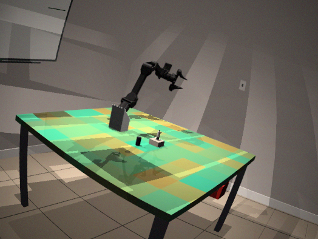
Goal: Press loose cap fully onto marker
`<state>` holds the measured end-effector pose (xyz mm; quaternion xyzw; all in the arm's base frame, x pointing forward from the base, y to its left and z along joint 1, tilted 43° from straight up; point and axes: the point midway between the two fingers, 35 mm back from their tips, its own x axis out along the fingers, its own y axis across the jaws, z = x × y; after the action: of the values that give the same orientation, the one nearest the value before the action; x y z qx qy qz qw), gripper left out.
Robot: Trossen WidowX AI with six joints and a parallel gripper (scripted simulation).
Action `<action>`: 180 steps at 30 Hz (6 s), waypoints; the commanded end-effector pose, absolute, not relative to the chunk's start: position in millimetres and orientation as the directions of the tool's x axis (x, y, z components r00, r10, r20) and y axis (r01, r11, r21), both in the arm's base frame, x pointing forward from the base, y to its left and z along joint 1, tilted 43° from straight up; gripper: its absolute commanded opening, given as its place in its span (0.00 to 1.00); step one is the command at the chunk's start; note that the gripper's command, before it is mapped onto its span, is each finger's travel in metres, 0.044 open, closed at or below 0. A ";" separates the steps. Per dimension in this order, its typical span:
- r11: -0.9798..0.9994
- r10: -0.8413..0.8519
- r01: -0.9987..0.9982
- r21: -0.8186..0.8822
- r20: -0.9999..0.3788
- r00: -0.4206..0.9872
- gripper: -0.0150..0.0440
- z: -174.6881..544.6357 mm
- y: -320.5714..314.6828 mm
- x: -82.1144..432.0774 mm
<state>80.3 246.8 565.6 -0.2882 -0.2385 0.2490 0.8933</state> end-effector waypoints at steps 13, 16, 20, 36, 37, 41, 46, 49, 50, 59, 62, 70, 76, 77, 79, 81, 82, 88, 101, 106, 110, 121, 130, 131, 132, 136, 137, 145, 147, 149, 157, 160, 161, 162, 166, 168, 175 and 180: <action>0.440 0.524 -0.131 -0.888 0.136 0.841 0.68 486.1 315.7 173.6; 0.359 0.499 -0.129 -0.924 0.073 0.863 0.68 460.5 322.0 204.3; 0.228 0.469 -0.152 -0.962 -0.029 0.883 0.68 422.2 327.0 245.4; -0.101 0.206 -0.538 -0.837 -0.546 0.812 0.68 234.1 235.5 398.9; -0.106 0.189 -0.569 -0.816 -0.578 0.794 0.68 222.1 225.8 404.4; -0.097 0.126 -0.693 -0.715 -0.699 0.704 0.68 174.9 183.0 420.9; -0.004 0.083 -0.831 -0.557 -0.828 0.555 0.68 120.0 122.2 426.5; 0.048 0.078 -0.879 -0.475 -0.875 0.477 0.68 96.4 94.7 423.6; 0.063 0.078 -0.895 -0.442 -0.892 0.446 0.68 87.5 84.7 421.7; 0.336 0.210 -0.942 -0.029 -0.972 0.105 0.68 2.8 -22.2 370.1; 0.415 0.323 -0.901 0.128 -0.946 0.015 0.68 -19.7 -49.7 342.1; 0.539 0.665 -0.689 0.484 -0.746 -0.004 0.68 -52.2 -94.7 271.1; 0.541 0.672 -0.684 0.490 -0.741 0.000 0.68 -55.0 -98.2 270.4; 0.541 0.672 -0.684 0.490 -0.741 0.000 0.68 -55.0 -98.2 270.4; 0.541 0.672 -0.684 0.490 -0.741 0.000 0.68 -57.2 -96.3 270.6; 0.540 0.672 -0.684 0.491 -0.740 0.000 0.68 -72.9 -82.1 270.9; 0.540 0.673 -0.684 0.491 -0.740 0.000 0.68 -78.9 -76.3 270.6; 0.540 0.673 -0.684 0.491 -0.740 0.000 0.68 -86.9 -69.7 270.6; 0.540 0.673 -0.684 0.491 -0.740 0.001 0.68 -102.2 -57.2 271.4; 0.540 0.673 -0.684 0.491 -0.740 0.001 0.68 -108.3 -51.8 271.7; 0.540 0.673 -0.684 0.491 -0.739 0.001 0.68 -113.1 -47.5 271.7; 0.539 0.674 -0.684 0.491 -0.739 0.001 0.68 -125.8 -35.5 271.2; 0.539 0.675 -0.684 0.492 -0.738 0.001 0.59 -132.2 -29.9 270.7; 0.539 0.675 -0.684 0.492 -0.738 0.001 0.54 -132.2 -29.9 270.7; 0.539 0.675 -0.684 0.492 -0.738 0.001 0.50 -132.2 -29.9 270.7; 0.539 0.675 -0.684 0.492 -0.738 0.001 0.42 -132.2 -29.9 270.7; 0.539 0.675 -0.684 0.492 -0.738 0.001 0.41 -132.2 -29.9 270.7; 0.553 0.667 -0.668 0.497 -0.745 -0.003 0.25 -128.5 -31.9 269.8; 0.553 0.666 -0.668 0.497 -0.746 -0.003 0.25 -125.2 -35.4 270.2; 0.553 0.666 -0.669 0.496 -0.746 -0.002 0.25 -121.8 -38.9 270.6; 0.547 0.669 -0.676 0.493 -0.743 -0.001 0.25 -105.4 -55.5 271.4; 0.544 0.670 -0.679 0.492 -0.742 -0.001 0.25 -98.5 -62.1 271.2; 0.543 0.671 -0.680 0.492 -0.742 0.000 0.25 -96.1 -64.2 271.1; 0.542 0.671 -0.681 0.492 -0.741 0.000 0.25 -93.7 -66.4 271.0; 0.540 0.673 -0.684 0.491 -0.740 0.000 0.25 -87.9 -71.7 270.5; 0.540 0.673 -0.684 0.491 -0.740 0.000 0.25 -85.4 -70.9 271.8; 0.542 0.671 -0.683 0.489 -0.742 0.001 0.25 -59.4 -61.1 284.8; 0.549 0.665 -0.679 0.487 -0.747 0.002 0.25 -41.5 -53.6 292.5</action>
<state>286.6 -59.1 -54.3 -0.0073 0.5222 0.4768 0.7071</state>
